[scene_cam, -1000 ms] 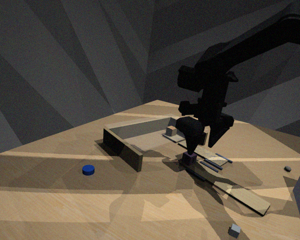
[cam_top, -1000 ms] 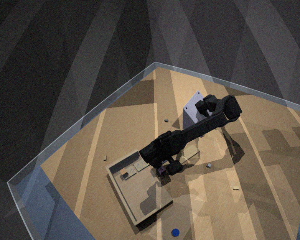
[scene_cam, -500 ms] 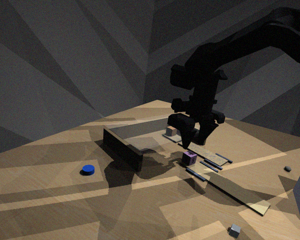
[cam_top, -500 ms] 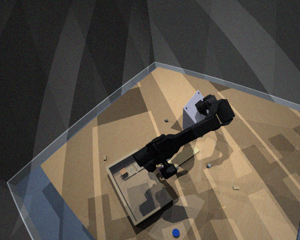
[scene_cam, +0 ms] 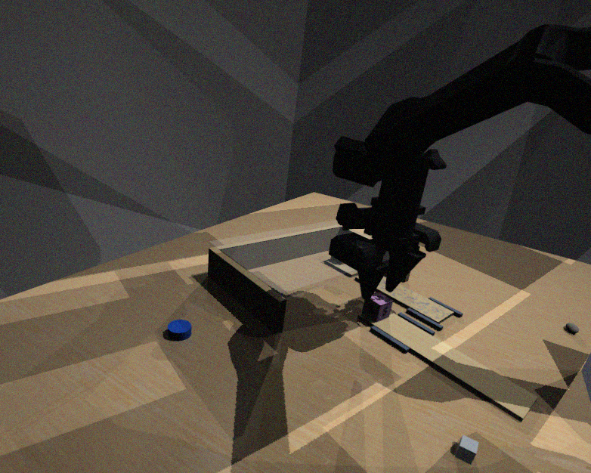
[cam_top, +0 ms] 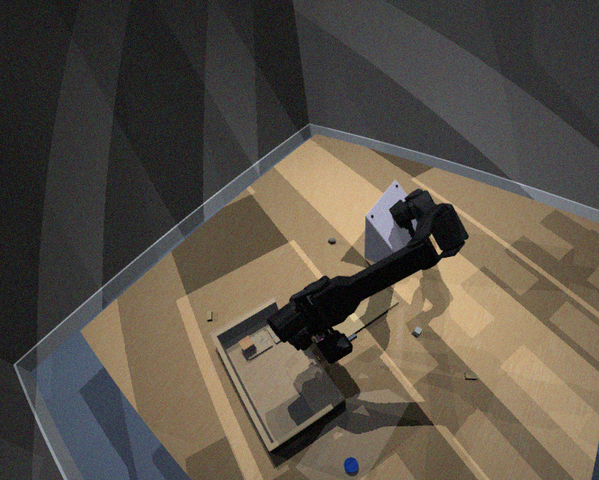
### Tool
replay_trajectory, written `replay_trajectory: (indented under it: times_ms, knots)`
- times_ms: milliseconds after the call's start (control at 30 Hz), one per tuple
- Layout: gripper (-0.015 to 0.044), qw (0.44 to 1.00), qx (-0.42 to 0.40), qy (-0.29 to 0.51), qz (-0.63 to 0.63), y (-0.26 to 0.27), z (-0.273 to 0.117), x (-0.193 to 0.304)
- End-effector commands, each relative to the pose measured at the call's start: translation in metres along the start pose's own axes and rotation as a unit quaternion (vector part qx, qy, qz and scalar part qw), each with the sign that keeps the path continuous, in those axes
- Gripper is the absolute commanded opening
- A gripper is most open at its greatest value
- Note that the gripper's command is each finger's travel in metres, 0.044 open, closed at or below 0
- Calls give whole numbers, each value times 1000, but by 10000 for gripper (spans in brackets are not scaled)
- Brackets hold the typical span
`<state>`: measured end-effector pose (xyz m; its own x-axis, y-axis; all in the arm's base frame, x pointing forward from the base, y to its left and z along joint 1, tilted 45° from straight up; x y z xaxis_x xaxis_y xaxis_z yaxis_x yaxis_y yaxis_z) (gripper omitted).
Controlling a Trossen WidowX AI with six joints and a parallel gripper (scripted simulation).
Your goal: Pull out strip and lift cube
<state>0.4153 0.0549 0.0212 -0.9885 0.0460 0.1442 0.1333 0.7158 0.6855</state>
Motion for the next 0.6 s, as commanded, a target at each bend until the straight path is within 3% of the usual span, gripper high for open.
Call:
replay_trajectory:
  times_ms: [0,567]
  knots:
    - [250,1000,-1,4,4,-1,10,2]
    - [250,1000,-2,4,4,-1,29,4]
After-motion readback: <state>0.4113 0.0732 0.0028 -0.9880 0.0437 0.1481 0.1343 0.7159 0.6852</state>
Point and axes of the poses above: the point midway between the two fingers, 35 mm back from their tips, its own z axis out along the fingers, its own y axis across the jaws, x = y × z, the point moved 6 cm from there along -z, back along the fingers, and after that the axes turned 8 degrees about -z, right-handed, at the moved point
